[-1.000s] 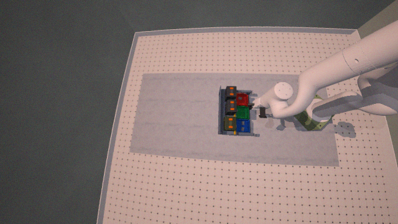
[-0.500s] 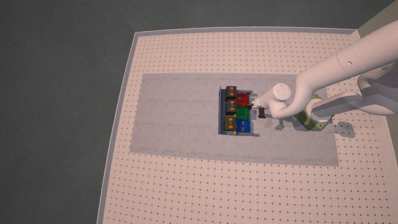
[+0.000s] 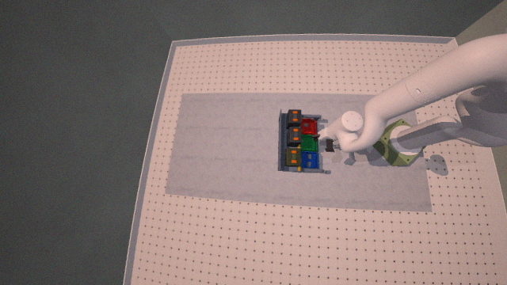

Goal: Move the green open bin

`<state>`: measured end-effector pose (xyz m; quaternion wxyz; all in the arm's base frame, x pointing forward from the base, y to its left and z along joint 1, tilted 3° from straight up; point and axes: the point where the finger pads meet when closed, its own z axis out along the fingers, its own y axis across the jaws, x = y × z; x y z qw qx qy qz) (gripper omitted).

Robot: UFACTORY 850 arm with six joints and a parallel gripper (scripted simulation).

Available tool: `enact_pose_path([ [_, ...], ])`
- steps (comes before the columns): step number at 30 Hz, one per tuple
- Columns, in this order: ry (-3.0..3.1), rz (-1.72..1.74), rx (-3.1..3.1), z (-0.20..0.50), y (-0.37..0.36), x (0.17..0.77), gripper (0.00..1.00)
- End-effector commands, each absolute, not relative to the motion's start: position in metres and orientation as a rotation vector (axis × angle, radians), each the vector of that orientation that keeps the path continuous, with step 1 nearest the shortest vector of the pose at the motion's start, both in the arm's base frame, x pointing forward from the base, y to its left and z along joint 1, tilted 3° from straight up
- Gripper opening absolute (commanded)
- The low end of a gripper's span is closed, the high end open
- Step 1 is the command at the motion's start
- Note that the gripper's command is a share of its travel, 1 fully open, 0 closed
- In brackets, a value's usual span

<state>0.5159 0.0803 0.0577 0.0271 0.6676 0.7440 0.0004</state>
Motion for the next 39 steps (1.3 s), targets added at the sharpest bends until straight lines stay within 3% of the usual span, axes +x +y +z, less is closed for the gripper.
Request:
enact_pose_path([
  [1,2.298,0.001,2.062,0.033,0.079,0.517,1.0],
  [39,2.298,0.001,2.062,0.03,0.079,0.517,1.0],
])
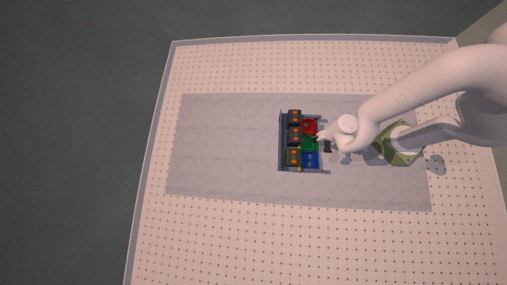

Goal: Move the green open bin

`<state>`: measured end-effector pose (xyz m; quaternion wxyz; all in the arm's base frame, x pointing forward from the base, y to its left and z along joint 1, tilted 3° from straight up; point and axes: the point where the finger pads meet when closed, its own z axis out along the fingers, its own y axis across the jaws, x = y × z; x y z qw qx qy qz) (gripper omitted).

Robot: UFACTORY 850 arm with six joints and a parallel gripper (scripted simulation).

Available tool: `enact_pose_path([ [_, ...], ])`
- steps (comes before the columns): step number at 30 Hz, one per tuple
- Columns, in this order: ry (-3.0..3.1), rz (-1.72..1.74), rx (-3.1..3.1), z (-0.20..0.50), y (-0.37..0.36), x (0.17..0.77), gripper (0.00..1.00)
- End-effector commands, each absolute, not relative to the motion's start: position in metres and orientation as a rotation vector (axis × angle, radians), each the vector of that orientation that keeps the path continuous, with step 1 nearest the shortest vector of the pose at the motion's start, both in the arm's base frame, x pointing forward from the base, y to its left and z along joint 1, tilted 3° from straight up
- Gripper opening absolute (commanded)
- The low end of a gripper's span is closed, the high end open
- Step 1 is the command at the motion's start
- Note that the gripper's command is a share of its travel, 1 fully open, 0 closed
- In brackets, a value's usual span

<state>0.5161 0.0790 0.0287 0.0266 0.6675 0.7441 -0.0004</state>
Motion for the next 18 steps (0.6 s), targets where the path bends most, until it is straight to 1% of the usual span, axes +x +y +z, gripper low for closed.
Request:
enact_pose_path([
  [1,2.298,0.001,2.062,0.0303,0.0792,0.5168,1.0],
  [18,2.298,0.001,2.062,0.0328,0.0793,0.5168,1.0],
])
